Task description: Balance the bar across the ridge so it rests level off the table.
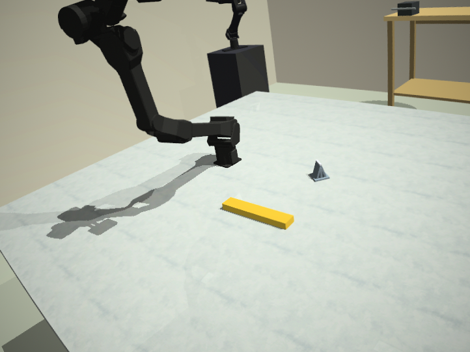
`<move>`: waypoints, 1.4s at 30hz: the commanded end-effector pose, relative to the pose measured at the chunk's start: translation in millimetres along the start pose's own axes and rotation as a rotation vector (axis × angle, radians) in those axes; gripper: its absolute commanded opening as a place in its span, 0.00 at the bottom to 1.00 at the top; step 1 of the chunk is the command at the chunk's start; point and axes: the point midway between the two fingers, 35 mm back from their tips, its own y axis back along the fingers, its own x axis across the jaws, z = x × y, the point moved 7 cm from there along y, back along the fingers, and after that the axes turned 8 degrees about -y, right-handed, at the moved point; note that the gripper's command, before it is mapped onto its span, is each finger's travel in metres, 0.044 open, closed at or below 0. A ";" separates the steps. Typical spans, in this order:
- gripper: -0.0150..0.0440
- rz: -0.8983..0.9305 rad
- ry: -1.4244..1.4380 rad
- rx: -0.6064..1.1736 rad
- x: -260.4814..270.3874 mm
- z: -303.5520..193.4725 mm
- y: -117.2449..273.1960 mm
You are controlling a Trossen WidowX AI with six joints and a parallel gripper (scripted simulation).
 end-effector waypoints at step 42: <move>0.79 0.096 0.758 0.200 100.8 -219.2 19.5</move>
